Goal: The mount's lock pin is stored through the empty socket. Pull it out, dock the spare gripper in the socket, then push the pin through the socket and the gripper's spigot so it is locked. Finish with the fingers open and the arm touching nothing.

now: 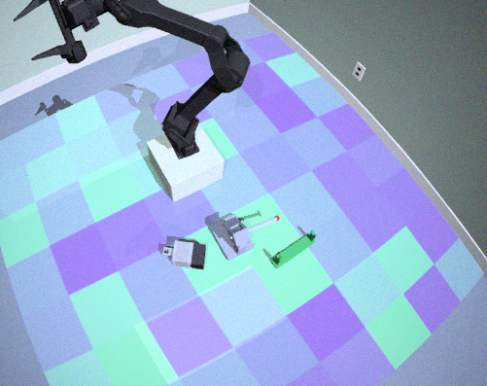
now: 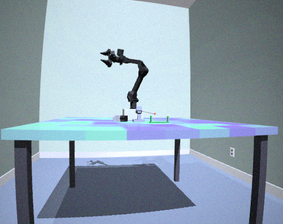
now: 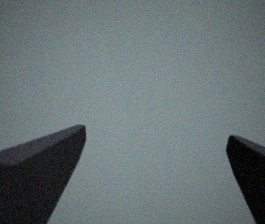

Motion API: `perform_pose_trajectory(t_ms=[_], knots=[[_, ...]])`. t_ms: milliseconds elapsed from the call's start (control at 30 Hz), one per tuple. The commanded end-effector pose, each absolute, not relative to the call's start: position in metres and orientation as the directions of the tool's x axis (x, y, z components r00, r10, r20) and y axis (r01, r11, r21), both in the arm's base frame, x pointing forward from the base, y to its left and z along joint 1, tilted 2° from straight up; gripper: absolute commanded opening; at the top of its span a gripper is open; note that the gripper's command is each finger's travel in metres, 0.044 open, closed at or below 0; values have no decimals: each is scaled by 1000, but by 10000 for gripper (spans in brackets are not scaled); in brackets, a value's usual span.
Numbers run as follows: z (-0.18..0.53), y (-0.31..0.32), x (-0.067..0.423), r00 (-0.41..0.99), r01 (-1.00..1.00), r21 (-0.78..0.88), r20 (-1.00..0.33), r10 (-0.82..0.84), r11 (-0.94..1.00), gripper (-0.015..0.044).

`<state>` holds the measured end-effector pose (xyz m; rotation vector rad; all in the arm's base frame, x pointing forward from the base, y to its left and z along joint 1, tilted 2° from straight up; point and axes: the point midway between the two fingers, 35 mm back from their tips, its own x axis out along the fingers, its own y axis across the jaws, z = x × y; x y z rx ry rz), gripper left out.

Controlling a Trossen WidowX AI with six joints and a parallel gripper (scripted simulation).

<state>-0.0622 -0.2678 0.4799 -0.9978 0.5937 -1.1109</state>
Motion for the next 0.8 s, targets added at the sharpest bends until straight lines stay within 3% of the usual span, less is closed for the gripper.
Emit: perform_pose_trajectory(t_ms=[0, 100, 433, 767], knots=[[479, -269, -61, 367, 455, -884, 74, -927, 110, 374], [469, -284, -41, 425, 477, -861, 50, -904, 177, 300], [411, -324, 73, 663, 425, -752, -122, -739, 505, 300], [337, -296, 210, 814, 136, -617, -376, -442, 775, 300]])
